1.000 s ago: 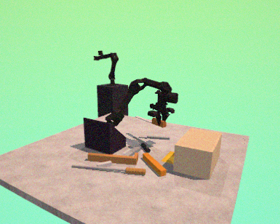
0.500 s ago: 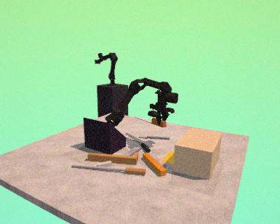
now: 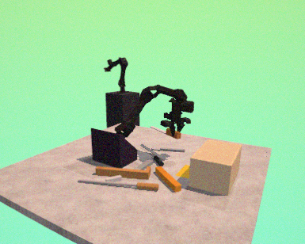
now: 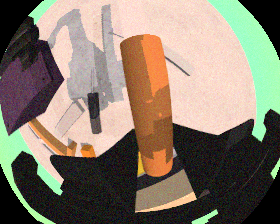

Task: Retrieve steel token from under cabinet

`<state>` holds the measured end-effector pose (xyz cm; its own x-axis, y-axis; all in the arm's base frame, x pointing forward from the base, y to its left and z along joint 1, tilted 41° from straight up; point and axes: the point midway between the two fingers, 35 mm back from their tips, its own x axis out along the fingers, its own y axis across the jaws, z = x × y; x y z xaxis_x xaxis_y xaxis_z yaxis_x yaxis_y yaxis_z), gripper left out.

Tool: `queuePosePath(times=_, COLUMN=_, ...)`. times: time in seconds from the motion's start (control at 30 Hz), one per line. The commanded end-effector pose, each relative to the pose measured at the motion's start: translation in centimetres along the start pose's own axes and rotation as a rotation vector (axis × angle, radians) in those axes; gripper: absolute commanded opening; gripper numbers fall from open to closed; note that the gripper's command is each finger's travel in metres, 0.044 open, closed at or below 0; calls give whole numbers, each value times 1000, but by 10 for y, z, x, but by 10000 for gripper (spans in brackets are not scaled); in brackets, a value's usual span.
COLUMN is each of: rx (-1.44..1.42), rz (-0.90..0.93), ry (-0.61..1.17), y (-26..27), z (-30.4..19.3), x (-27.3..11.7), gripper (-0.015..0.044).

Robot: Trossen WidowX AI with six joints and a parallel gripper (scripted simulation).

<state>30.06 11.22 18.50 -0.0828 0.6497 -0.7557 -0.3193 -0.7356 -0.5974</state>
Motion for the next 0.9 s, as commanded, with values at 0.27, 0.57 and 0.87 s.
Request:
queuePosePath(times=0.27, rx=102, rz=-5, ry=-2, y=0, z=0, x=0, gripper=0)
queuePosePath(times=0.57, rx=174, rz=-5, ry=-2, y=0, z=0, x=0, gripper=0)
queuePosePath(times=0.87, rx=237, rz=-5, ry=-2, y=0, z=0, x=0, gripper=0)
